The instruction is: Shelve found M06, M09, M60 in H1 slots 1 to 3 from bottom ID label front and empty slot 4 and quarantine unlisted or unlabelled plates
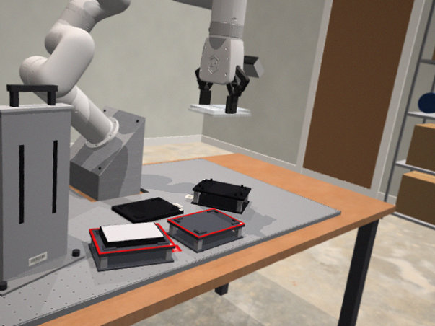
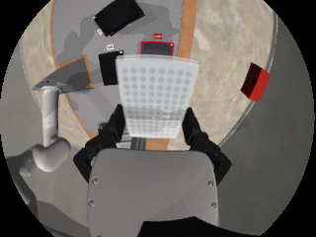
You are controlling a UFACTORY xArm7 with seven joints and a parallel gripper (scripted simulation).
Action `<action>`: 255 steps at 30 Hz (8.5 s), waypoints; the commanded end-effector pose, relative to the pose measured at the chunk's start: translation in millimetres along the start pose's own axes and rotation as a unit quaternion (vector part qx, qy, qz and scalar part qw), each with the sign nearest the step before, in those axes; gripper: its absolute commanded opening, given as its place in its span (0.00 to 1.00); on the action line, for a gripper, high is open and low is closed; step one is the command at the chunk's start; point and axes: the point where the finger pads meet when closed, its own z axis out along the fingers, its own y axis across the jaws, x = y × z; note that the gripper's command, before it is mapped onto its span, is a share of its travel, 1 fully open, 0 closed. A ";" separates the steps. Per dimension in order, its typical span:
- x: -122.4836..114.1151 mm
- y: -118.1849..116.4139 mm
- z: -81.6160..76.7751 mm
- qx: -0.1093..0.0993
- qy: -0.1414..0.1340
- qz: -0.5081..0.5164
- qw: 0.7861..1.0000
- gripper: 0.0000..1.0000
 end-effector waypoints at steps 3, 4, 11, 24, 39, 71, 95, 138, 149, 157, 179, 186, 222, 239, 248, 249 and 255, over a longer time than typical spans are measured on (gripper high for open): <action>0.3 0.7 8.2 -0.002 0.001 0.000 1.000 0.00; 0.3 0.7 9.8 -0.002 0.001 0.000 1.000 0.00; 0.3 0.7 21.5 -0.002 0.001 0.000 1.000 0.00; 0.3 0.8 39.8 -0.002 0.001 0.000 1.000 0.00; 0.3 0.9 61.5 -0.002 0.001 0.000 1.000 0.00; 0.4 1.0 108.2 -0.002 0.001 0.000 1.000 0.00; 0.5 1.1 144.8 -0.002 0.001 0.000 1.000 0.00; 0.5 1.3 206.5 -0.002 0.001 0.000 1.000 0.00; 0.5 1.3 216.8 -0.002 0.001 0.000 1.000 0.00; 0.5 1.3 216.8 -0.002 0.001 0.000 1.000 0.00; 0.6 1.4 248.5 -0.002 0.001 0.000 1.000 0.00; 0.6 1.4 256.8 -0.002 0.001 0.000 1.000 0.00; 0.6 1.4 269.5 -0.002 0.001 0.000 1.000 0.00; 0.6 1.4 276.4 -0.002 0.001 0.000 1.000 0.00; 0.6 1.5 276.3 -0.002 0.001 0.000 1.000 0.00; 0.6 1.5 276.3 -0.002 0.001 0.000 1.000 0.00; 0.6 1.4 277.0 -0.002 0.001 0.000 1.000 1.00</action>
